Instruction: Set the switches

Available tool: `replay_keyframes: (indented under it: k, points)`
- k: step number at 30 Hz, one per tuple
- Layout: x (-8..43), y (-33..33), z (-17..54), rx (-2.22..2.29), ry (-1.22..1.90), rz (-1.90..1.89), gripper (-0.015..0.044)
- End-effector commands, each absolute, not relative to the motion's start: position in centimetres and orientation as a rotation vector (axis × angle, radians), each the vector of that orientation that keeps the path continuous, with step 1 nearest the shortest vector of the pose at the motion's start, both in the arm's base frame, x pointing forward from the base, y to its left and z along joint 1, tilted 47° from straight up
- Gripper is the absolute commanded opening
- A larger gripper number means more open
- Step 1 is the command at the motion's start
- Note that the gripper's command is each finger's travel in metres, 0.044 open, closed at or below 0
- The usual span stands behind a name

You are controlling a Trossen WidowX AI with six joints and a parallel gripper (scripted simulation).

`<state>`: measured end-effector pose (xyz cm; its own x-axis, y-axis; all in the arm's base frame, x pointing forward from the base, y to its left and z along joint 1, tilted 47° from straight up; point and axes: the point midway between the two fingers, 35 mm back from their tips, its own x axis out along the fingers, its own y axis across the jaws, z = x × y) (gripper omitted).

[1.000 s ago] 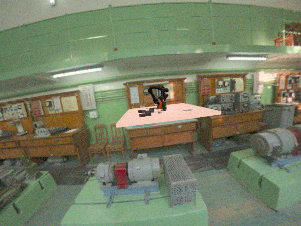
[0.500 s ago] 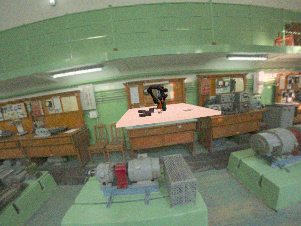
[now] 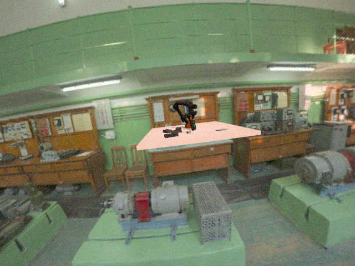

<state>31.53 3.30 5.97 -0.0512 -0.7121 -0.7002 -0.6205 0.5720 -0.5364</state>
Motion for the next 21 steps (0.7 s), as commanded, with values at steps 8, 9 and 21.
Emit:
replay_keyframes:
  k: [8,9,21]
  points:
    - [30.6,2.4,6.0,-1.115,1.757,-0.108,0.0337]
    - [30.5,2.3,6.0,-1.115,1.757,-0.108,0.0337]
    - [29.8,1.8,6.3,-1.116,1.758,-0.108,0.0338]
